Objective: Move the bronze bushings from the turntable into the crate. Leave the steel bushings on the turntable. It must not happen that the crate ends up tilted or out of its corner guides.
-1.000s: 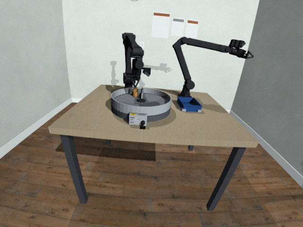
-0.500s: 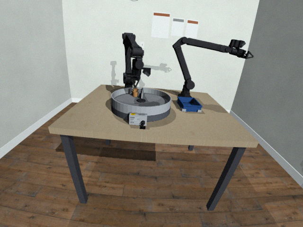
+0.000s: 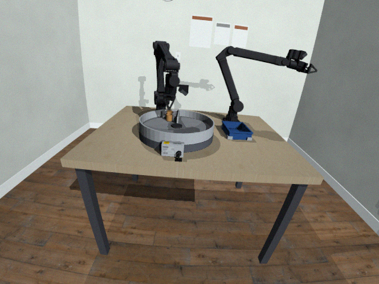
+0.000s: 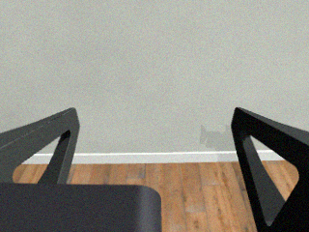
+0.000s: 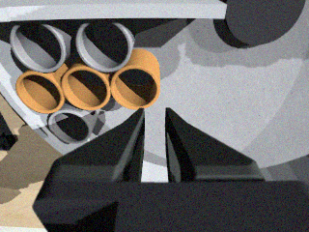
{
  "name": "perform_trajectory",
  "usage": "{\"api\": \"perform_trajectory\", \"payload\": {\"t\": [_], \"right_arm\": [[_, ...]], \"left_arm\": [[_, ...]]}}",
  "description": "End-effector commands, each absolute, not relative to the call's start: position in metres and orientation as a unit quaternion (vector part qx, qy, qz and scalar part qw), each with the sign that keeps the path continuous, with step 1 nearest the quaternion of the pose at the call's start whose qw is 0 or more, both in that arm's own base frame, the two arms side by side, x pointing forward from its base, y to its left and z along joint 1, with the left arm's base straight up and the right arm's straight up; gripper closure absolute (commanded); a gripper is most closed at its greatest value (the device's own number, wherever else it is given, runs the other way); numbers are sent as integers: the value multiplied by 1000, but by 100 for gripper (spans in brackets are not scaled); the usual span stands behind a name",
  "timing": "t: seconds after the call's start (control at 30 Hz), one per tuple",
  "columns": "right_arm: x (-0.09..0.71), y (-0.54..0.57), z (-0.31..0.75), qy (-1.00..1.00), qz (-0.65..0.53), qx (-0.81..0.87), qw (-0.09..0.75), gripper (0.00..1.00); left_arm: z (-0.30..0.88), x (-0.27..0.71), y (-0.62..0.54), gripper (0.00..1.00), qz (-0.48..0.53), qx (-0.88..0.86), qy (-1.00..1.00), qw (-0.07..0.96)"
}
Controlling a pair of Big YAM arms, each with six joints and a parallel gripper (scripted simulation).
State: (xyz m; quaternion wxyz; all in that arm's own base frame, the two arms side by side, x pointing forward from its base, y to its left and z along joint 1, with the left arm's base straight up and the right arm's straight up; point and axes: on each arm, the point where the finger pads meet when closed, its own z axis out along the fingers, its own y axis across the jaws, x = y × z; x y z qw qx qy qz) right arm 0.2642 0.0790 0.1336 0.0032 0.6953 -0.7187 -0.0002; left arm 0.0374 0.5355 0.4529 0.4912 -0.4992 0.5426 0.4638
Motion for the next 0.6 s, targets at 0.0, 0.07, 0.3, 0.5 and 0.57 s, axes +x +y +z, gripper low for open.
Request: {"api": "perform_trajectory", "payload": {"t": [0.0,0.07,0.3,0.5,0.57], "right_arm": [[270,84,129,-716,1,698,-3,85],[269,84,119,-716,1,698,-3,85],[290,91,139,-715,20,697,-41,85],[282,89,123,-716,9,698,-19,85],[282,88,124,-716,9,698,-20,85]], "left_arm": [[501,35,544,0,484,-484,516,516],[501,35,544,0,484,-484,516,516],[501,35,544,0,484,-484,516,516],[501,35,544,0,484,-484,516,516],[501,35,544,0,484,-484,516,516]]}}
